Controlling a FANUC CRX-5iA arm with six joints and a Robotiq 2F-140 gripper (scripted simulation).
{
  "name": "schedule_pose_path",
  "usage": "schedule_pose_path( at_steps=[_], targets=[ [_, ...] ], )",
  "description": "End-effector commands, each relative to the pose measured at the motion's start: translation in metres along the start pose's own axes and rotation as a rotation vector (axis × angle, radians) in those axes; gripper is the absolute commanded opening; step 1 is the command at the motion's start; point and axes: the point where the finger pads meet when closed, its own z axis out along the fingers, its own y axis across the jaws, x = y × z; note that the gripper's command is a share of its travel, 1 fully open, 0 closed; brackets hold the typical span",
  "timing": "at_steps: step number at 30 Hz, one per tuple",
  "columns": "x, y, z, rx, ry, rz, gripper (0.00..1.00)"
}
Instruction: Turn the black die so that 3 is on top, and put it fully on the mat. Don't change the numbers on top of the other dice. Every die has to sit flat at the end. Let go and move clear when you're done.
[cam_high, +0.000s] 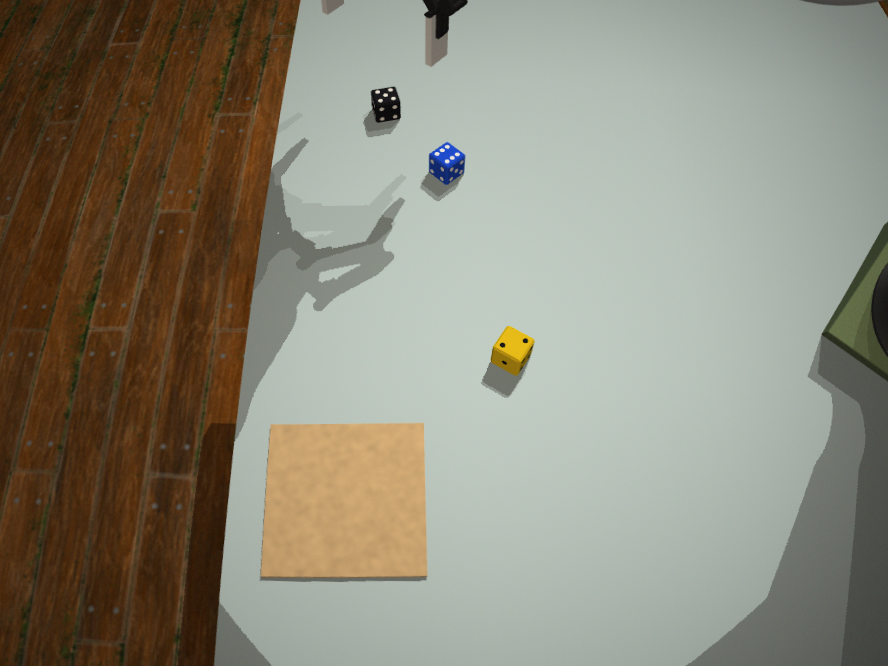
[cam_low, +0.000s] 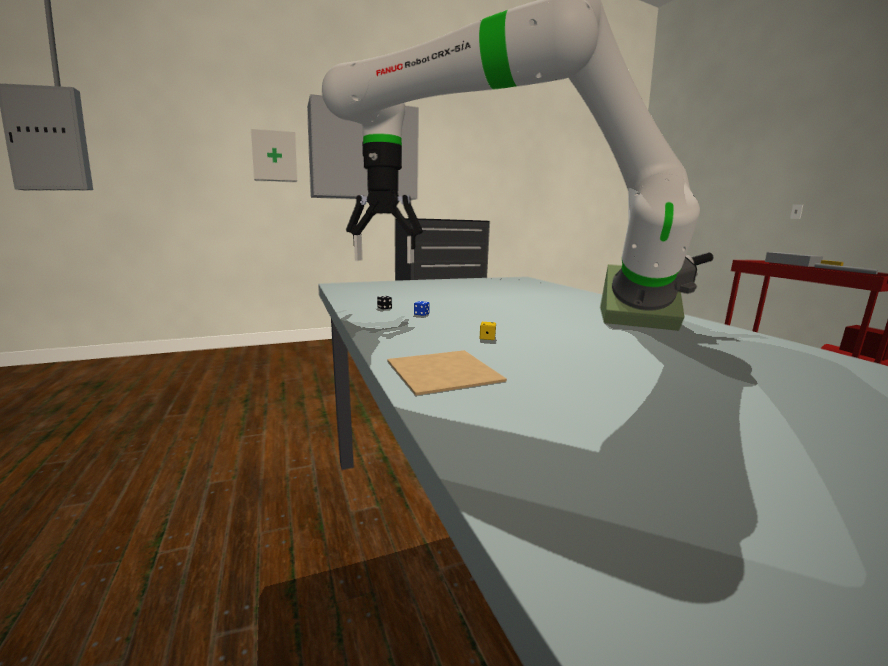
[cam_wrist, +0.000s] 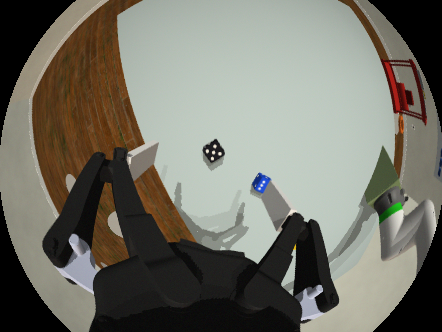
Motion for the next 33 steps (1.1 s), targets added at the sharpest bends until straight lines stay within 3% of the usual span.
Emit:
schedule_pose_path(
  at_steps=[1, 21, 33],
  targets=[
    [0.0001, -0.0002, 0.0011, 0.004, -0.005, -0.149, 1.00],
    [-0.0002, -0.0005, 0.0076, 0.005, -0.004, -0.788, 1.00],
    [-0.0002, -0.0006, 0.0089, 0.006, -0.004, -0.923, 1.00]
  ],
)
